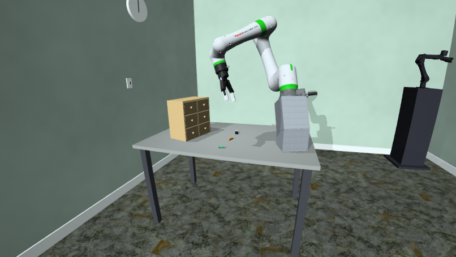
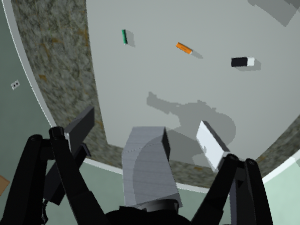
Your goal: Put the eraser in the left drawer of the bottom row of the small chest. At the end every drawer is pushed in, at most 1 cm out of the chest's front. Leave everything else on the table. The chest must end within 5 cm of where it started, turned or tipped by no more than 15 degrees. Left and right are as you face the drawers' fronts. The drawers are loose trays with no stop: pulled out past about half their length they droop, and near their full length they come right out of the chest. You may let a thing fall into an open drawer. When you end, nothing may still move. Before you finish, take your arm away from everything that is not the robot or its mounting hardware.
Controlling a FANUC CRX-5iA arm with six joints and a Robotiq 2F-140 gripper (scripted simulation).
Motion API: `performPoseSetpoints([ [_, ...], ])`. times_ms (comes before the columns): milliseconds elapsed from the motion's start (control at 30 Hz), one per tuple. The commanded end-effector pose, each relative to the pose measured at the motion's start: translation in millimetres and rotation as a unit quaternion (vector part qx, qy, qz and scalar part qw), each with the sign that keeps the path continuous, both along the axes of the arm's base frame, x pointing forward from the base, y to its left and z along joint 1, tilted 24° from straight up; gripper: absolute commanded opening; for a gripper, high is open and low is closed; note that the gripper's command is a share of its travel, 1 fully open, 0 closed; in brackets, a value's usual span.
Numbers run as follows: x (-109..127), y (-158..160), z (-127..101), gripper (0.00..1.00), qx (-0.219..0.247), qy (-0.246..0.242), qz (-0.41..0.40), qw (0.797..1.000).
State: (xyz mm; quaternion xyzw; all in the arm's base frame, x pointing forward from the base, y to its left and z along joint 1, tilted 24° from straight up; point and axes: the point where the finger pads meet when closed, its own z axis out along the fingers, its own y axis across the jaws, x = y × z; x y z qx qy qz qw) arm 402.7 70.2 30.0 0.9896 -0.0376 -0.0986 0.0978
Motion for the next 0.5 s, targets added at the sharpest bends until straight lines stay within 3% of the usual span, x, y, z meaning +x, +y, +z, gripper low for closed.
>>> performPoseSetpoints([
  [0,24,21,11,1.0,-0.053,-0.043,0.019,0.997],
  [100,47,56,27,1.0,-0.08,-0.095,0.04,0.991],
  [267,62,89,41,1.0,-0.094,-0.141,0.058,0.984],
  [467,68,105,48,1.0,-0.098,-0.16,0.065,0.98],
])
